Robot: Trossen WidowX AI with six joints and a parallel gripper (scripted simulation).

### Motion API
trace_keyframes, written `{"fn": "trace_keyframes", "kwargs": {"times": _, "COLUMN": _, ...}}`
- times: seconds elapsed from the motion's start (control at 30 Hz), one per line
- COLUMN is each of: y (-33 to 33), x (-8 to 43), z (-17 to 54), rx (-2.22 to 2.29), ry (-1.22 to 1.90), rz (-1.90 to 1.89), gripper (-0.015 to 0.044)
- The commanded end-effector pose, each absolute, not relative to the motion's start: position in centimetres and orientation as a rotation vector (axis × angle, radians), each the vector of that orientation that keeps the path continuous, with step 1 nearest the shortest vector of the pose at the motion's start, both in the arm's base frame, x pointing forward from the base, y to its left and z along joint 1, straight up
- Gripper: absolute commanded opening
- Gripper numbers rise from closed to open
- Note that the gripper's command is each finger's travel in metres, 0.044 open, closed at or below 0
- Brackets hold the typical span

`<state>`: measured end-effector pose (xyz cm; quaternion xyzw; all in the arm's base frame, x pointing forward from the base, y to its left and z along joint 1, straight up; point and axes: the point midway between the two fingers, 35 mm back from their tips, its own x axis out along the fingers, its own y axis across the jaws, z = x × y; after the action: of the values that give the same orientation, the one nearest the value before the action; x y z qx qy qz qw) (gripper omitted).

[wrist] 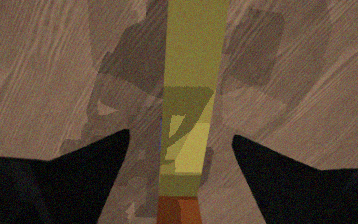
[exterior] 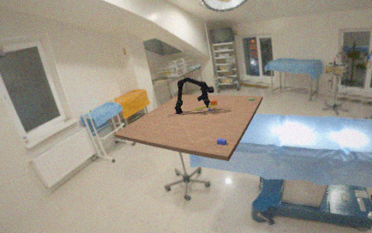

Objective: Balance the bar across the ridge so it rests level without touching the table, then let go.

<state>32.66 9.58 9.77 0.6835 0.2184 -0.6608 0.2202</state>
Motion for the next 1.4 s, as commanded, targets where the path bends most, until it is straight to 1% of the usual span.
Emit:
{"fn": "trace_keyframes", "kwargs": {"times": 0.0, "y": 9.6, "x": 32.7, "z": 10.0, "rx": 1.89, "ry": 0.605, "rz": -1.827, "gripper": 0.044}}
{"fn": "trace_keyframes", "kwargs": {"times": 0.3, "y": 9.5, "x": 32.4, "z": 19.6, "rx": 1.89, "ry": 0.604, "rz": -1.827, "gripper": 0.044}}
{"fn": "trace_keyframes", "kwargs": {"times": 1.37, "y": 9.5, "x": 32.3, "z": 19.8, "rx": 1.89, "ry": 0.604, "rz": -1.827, "gripper": 0.044}}
